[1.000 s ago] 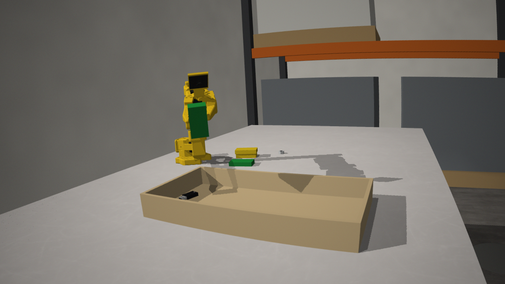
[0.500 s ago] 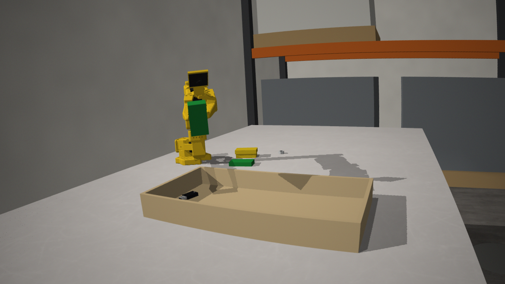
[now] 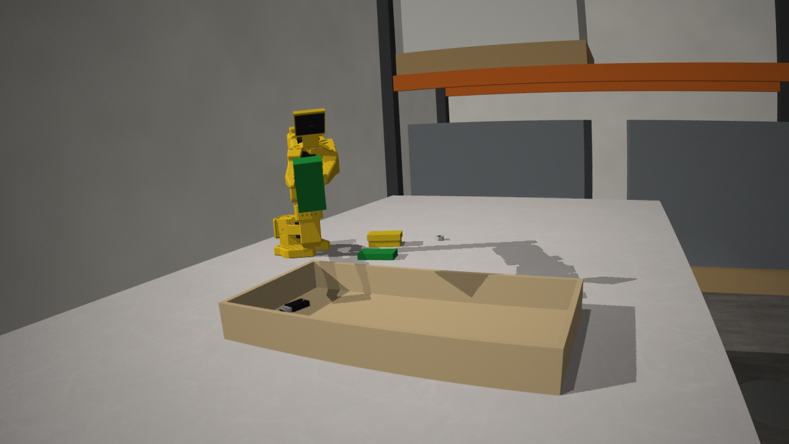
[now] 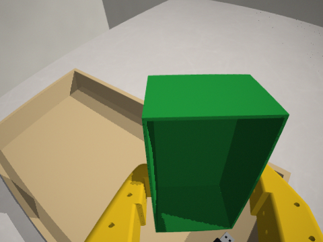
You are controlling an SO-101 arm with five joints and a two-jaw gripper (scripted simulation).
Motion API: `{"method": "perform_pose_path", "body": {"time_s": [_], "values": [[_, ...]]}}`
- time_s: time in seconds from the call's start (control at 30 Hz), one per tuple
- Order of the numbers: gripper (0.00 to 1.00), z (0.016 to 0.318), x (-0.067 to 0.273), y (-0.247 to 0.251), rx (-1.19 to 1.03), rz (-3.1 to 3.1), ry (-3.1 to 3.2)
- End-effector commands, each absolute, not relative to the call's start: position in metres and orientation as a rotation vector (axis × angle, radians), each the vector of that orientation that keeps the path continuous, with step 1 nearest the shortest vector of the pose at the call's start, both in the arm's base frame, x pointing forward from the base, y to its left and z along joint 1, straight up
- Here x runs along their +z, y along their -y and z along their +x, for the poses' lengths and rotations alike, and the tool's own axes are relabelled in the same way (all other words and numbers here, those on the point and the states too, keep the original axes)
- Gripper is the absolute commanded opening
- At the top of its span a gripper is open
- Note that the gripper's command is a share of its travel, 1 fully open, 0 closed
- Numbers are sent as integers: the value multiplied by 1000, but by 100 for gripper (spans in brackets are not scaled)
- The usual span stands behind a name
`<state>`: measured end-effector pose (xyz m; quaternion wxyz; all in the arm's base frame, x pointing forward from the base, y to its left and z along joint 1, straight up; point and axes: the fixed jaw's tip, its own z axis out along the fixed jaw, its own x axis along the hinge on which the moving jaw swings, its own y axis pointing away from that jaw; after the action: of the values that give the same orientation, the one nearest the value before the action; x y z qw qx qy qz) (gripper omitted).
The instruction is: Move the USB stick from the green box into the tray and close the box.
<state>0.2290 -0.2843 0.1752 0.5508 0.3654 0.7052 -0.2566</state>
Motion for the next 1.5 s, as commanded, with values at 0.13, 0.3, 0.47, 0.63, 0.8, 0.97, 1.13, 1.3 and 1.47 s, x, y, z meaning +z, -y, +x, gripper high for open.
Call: {"method": "perform_pose_path", "body": {"time_s": [0.13, 0.3, 0.47, 0.63, 0.8, 0.97, 1.13, 1.3, 1.47], "values": [[20, 230, 204, 280, -617, 827, -1589], [20, 230, 202, 280, -613, 834, -1601], [20, 230, 200, 280, -609, 840, -1613], [20, 229, 195, 279, -600, 855, -1642], [20, 228, 188, 277, -586, 876, -1683], [20, 227, 183, 276, -576, 892, -1713], [20, 224, 172, 273, -554, 924, -1774], [20, 221, 161, 269, -528, 961, -1845], [20, 217, 148, 263, -496, 1003, -1926]]}}
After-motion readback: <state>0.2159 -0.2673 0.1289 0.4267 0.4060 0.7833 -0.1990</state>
